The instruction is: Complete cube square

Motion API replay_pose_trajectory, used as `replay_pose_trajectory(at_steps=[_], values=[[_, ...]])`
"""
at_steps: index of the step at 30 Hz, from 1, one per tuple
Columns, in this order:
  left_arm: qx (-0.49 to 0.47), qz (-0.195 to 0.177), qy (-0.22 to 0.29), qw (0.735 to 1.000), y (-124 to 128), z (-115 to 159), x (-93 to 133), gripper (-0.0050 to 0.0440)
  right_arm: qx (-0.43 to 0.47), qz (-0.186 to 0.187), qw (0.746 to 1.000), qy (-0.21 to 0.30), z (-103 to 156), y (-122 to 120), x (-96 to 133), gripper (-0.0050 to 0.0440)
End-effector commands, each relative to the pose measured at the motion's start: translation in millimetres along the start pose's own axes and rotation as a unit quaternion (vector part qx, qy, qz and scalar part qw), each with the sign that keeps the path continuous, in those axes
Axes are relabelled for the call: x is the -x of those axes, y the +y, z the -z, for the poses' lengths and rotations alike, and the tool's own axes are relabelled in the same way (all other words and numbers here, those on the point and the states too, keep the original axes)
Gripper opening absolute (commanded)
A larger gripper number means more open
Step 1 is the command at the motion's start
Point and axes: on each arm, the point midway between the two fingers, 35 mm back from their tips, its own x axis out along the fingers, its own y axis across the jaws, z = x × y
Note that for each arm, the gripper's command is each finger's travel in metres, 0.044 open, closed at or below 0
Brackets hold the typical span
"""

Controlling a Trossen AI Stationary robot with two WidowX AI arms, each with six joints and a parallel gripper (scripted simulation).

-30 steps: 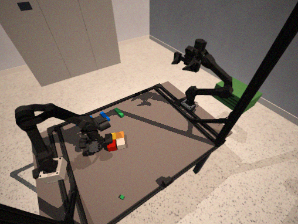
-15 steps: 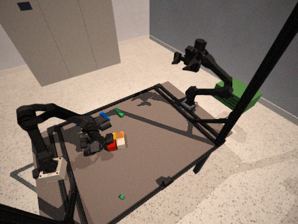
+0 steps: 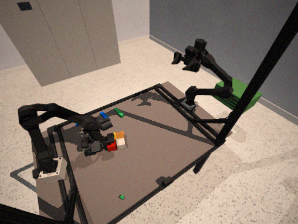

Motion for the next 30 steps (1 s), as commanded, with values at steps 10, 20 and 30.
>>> replay_pose_trajectory(at_steps=[10,20,30], values=[[0.001,0.004,-0.002,1.000,5.4,-0.4,-2.1,0.0000,-0.002,-0.001,1.000,0.000,0.1,0.4,0.1,0.0400],[0.001,0.004,-0.002,1.000,9.1,-0.4,-2.2,0.0000,-0.002,-0.001,1.000,0.000,0.1,0.4,0.1,0.0400],[0.001,0.004,-0.002,1.000,12.3,-0.4,-2.2,0.0000,-0.002,-0.001,1.000,0.000,0.1,0.4,0.1,0.0400]])
